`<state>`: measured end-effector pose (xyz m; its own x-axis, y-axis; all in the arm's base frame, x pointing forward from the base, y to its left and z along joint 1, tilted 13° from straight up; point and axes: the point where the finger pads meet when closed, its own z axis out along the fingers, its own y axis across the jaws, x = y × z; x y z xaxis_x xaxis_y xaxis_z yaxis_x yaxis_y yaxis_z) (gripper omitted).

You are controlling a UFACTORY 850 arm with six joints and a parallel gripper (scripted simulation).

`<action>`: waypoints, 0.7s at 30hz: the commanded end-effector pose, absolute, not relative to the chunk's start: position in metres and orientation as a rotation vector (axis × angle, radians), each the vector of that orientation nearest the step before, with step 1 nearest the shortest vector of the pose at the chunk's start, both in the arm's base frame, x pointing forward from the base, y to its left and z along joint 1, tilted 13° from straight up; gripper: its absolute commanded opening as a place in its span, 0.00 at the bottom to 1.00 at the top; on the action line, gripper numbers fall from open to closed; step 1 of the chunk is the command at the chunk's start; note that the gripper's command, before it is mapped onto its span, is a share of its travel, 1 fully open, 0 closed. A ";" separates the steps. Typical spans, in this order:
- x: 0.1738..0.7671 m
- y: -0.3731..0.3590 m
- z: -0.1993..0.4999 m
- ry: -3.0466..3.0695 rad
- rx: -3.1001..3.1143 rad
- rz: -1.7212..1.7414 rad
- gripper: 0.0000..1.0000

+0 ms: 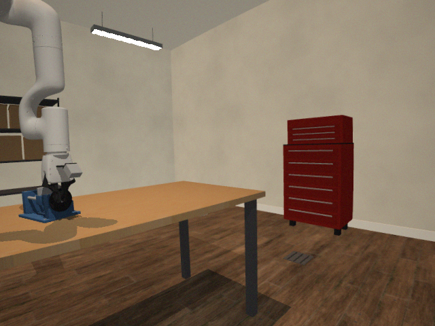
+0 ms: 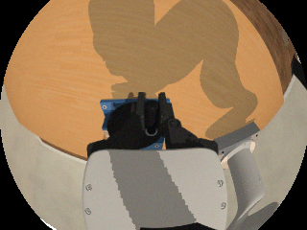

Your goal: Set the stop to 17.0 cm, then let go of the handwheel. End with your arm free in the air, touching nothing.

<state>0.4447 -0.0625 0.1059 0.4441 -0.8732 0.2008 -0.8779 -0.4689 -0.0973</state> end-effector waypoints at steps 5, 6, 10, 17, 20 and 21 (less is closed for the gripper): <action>0.449 -0.060 0.111 -1.608 2.652 0.346 0.06; 0.449 -0.060 0.112 -1.608 2.652 0.346 0.06; 0.451 -0.058 0.113 -1.608 2.652 0.346 0.06; 0.458 -0.053 0.118 -1.608 2.652 0.346 0.06; 0.465 -0.050 0.119 -1.608 2.652 0.346 0.06; 0.469 -0.048 0.119 -1.608 2.652 0.346 0.06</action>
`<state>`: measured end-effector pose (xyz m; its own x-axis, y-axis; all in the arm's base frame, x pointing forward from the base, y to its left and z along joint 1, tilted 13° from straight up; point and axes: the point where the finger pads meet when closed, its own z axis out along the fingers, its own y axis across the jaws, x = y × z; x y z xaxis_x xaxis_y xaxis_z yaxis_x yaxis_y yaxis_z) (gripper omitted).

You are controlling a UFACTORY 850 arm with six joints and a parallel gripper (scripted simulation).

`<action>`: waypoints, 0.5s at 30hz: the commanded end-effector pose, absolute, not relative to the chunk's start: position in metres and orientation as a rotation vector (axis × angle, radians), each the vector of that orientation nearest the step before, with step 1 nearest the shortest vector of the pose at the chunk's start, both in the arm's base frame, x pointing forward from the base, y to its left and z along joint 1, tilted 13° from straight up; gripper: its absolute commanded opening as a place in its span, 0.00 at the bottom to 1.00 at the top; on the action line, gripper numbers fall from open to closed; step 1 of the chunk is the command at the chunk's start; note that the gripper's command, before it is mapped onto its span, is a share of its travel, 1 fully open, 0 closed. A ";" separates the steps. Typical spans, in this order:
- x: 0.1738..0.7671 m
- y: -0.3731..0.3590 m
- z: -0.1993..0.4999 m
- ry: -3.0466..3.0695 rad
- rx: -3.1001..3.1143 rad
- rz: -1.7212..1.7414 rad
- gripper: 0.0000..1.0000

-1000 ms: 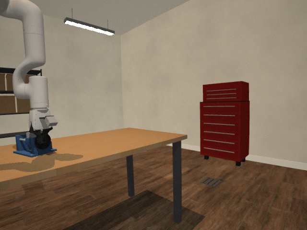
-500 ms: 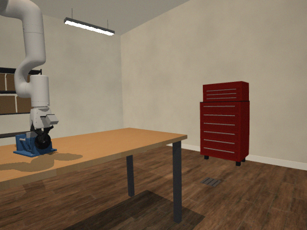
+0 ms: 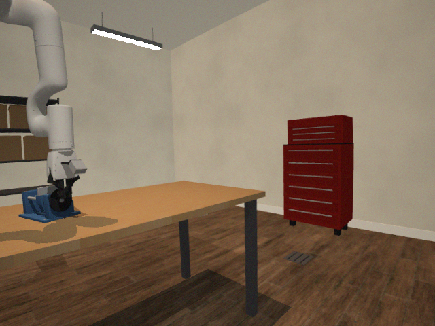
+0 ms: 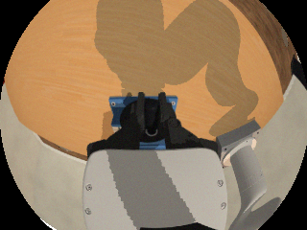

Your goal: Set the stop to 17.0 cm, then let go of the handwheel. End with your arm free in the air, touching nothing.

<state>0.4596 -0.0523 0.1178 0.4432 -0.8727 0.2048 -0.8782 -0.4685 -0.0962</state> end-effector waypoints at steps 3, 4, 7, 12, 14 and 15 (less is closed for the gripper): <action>0.485 -0.041 0.112 -1.608 2.652 0.346 0.06; 0.485 -0.041 0.112 -1.608 2.652 0.346 0.06; 0.491 -0.040 0.106 -1.608 2.652 0.346 0.06; 0.496 -0.040 0.095 -1.608 2.652 0.346 0.06; 0.497 -0.040 0.091 -1.608 2.652 0.346 0.06; 0.497 -0.040 0.089 -1.608 2.652 0.346 0.06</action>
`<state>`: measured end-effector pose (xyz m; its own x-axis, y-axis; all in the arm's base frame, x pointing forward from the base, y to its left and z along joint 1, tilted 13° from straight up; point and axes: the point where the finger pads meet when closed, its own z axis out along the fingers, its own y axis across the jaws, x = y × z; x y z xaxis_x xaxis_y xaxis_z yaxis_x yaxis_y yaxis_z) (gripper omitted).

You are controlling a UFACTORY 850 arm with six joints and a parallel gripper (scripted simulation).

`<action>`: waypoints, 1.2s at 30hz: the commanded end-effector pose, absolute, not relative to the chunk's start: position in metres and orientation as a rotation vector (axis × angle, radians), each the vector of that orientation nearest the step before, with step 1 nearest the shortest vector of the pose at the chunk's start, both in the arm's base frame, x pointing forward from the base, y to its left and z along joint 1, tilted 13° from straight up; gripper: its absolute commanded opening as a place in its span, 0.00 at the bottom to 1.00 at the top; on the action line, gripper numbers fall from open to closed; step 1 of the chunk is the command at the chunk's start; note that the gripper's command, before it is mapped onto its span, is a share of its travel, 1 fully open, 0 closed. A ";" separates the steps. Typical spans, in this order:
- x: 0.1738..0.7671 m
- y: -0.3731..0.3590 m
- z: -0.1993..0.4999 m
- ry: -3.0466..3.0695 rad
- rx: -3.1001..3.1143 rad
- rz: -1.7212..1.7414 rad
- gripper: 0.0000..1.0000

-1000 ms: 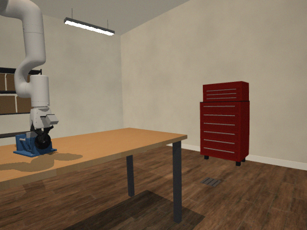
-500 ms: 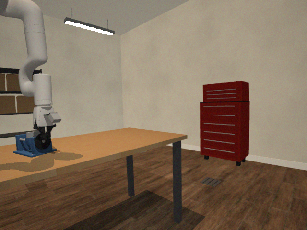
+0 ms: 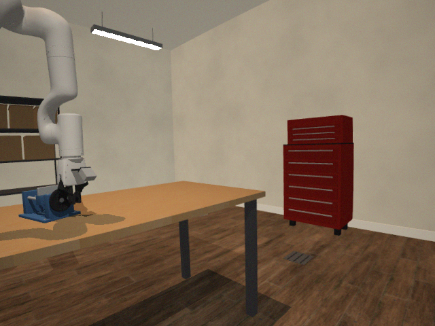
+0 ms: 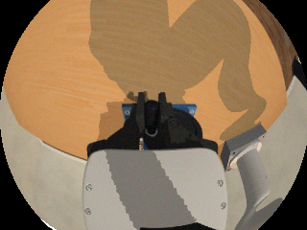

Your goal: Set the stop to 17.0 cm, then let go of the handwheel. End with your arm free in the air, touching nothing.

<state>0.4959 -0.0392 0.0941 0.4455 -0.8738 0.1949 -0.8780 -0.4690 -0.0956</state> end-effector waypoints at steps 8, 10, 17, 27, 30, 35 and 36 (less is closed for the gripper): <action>0.497 -0.043 0.080 -1.608 2.652 0.346 0.06; 0.496 -0.043 0.077 -1.608 2.652 0.346 0.06; 0.493 -0.047 0.069 -1.608 2.652 0.346 0.06; 0.486 -0.052 0.063 -1.608 2.652 0.346 0.06; 0.483 -0.054 0.061 -1.608 2.652 0.346 0.06; 0.477 -0.058 0.059 -1.608 2.652 0.346 0.06; 0.475 -0.058 0.059 -1.608 2.652 0.346 0.06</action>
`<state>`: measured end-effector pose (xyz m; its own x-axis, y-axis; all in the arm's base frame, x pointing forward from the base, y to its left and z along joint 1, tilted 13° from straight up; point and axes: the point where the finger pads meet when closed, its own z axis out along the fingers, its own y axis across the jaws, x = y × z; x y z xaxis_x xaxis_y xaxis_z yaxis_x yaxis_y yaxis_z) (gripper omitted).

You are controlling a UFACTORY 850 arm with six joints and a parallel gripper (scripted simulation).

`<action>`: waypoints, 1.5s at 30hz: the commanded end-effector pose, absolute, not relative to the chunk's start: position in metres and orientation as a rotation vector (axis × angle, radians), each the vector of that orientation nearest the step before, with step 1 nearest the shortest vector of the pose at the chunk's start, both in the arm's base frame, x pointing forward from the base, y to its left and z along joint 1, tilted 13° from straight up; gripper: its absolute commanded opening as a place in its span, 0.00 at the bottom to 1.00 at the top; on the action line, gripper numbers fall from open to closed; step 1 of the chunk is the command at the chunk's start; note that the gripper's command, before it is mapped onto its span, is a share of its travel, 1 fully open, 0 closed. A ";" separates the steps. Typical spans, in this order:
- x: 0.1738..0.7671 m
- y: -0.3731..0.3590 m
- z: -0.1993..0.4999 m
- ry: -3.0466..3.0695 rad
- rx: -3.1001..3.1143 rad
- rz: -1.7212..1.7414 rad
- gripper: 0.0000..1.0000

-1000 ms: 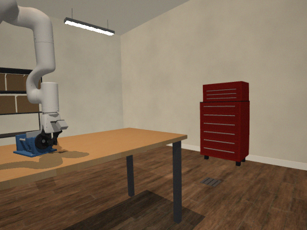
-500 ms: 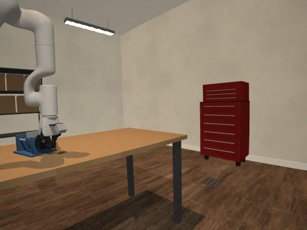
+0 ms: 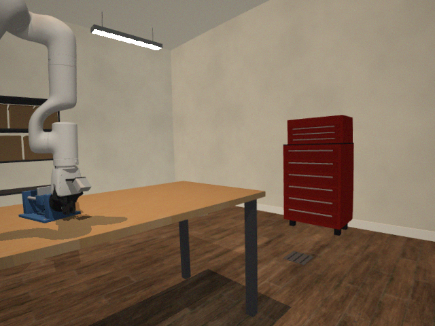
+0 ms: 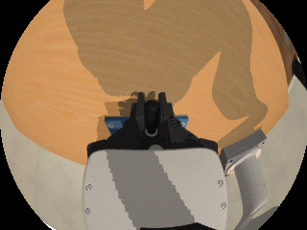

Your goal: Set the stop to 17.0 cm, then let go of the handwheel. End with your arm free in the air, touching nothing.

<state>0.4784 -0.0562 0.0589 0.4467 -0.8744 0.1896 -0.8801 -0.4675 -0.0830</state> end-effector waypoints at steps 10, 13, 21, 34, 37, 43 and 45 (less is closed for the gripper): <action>0.449 -0.069 0.070 -1.608 2.652 0.346 0.06; 0.446 -0.070 0.076 -1.608 2.652 0.346 0.06; 0.442 -0.069 0.086 -1.608 2.652 0.346 0.06; 0.443 -0.065 0.101 -1.608 2.652 0.346 0.06; 0.444 -0.064 0.104 -1.608 2.652 0.346 0.06; 0.447 -0.061 0.109 -1.608 2.652 0.346 0.06; 0.449 -0.060 0.111 -1.608 2.652 0.346 0.06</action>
<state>0.4452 -0.0621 0.1067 0.4417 -0.8722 0.2102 -0.8763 -0.4697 -0.1074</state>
